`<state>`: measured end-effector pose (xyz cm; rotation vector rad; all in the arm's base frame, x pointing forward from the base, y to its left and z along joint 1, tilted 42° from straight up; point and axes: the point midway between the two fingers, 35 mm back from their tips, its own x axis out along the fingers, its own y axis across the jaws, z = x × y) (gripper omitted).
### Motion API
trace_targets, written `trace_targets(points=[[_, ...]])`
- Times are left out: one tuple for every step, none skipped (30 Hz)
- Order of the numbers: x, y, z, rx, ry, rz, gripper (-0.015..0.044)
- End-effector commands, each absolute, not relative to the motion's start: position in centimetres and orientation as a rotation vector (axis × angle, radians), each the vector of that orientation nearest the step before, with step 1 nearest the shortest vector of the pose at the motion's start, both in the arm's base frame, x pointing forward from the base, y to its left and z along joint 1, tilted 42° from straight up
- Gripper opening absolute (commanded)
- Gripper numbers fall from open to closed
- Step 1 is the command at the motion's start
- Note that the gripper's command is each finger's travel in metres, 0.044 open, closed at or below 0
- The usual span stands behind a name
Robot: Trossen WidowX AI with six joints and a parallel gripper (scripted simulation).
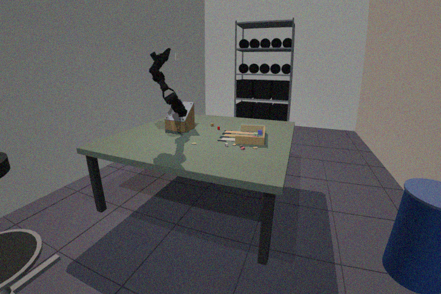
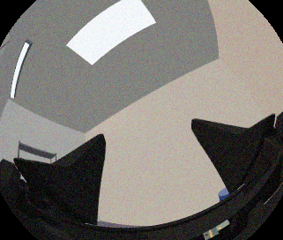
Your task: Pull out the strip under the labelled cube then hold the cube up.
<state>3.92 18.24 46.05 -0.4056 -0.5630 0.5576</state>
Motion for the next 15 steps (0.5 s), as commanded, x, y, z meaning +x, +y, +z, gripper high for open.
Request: trace_targets(points=[[4.0,18.3,46.0,-0.411,-0.564,0.552,0.04],[4.1,18.5,45.9,-0.428,-0.568,0.535,0.04],[4.4,18.8,45.8,-0.456,-0.574,0.507,0.04],[4.7,19.3,45.6,-0.482,-0.579,0.481,0.04],[4.9,19.7,45.3,-0.497,-0.579,0.463,0.04],[5.1,20.2,45.0,-0.51,-0.579,0.448,0.04],[5.3,20.7,44.7,-0.523,-0.578,0.434,0.04],[5.6,21.1,44.3,-0.535,-0.576,0.42,0.04],[5.9,21.6,44.0,-0.548,-0.573,0.406,0.04],[6.3,22.0,43.6,-0.561,-0.57,0.393,0.04],[6.8,22.4,43.2,-0.572,-0.566,0.375,0.04],[7.4,22.9,42.8,-0.584,-0.561,0.357,0.04],[8.0,23.3,42.3,-0.596,-0.555,0.339,0.04],[8.7,23.7,41.8,-0.608,-0.547,0.322,0.04],[9.4,24.0,41.3,-0.619,-0.539,0.305,0.04]])
